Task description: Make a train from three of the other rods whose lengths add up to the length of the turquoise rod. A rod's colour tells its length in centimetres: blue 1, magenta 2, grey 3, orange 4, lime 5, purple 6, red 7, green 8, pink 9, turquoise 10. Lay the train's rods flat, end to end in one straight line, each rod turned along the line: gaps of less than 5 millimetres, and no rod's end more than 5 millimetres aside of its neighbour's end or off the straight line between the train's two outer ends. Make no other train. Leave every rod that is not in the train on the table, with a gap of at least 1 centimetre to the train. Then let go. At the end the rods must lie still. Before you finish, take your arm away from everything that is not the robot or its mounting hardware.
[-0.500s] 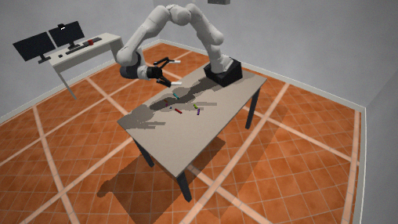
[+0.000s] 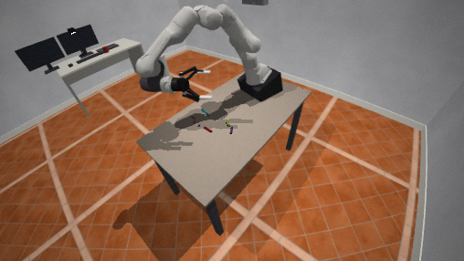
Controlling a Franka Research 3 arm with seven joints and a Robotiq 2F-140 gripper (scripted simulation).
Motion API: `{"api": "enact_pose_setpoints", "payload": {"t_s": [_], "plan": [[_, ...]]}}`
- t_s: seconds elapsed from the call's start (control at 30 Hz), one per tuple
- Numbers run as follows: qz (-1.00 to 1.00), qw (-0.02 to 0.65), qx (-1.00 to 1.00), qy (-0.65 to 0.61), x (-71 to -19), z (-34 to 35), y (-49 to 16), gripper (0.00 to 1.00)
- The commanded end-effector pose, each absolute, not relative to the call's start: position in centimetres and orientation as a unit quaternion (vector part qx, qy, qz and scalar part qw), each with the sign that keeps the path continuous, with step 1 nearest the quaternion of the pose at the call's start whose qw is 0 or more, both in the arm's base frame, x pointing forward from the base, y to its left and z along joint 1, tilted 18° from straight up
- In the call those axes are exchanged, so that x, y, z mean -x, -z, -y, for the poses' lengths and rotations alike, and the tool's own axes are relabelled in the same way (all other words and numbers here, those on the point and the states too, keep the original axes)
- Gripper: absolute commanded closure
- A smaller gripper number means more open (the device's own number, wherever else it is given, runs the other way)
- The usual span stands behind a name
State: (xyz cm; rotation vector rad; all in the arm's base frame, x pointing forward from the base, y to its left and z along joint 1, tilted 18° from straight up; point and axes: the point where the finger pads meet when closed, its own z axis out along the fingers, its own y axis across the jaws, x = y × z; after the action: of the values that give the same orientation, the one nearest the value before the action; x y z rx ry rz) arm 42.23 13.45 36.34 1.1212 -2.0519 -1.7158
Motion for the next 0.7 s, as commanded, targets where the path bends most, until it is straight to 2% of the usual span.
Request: {"api": "enact_pose_setpoints", "payload": {"t_s": [0.0,0.67], "plan": [[0.702,0.120,-0.384,0.587,-42.2,-13.4,-36.4,0.00],[0.680,0.095,-0.558,0.466,-43.2,-9.1,-31.0,0.00]]}}
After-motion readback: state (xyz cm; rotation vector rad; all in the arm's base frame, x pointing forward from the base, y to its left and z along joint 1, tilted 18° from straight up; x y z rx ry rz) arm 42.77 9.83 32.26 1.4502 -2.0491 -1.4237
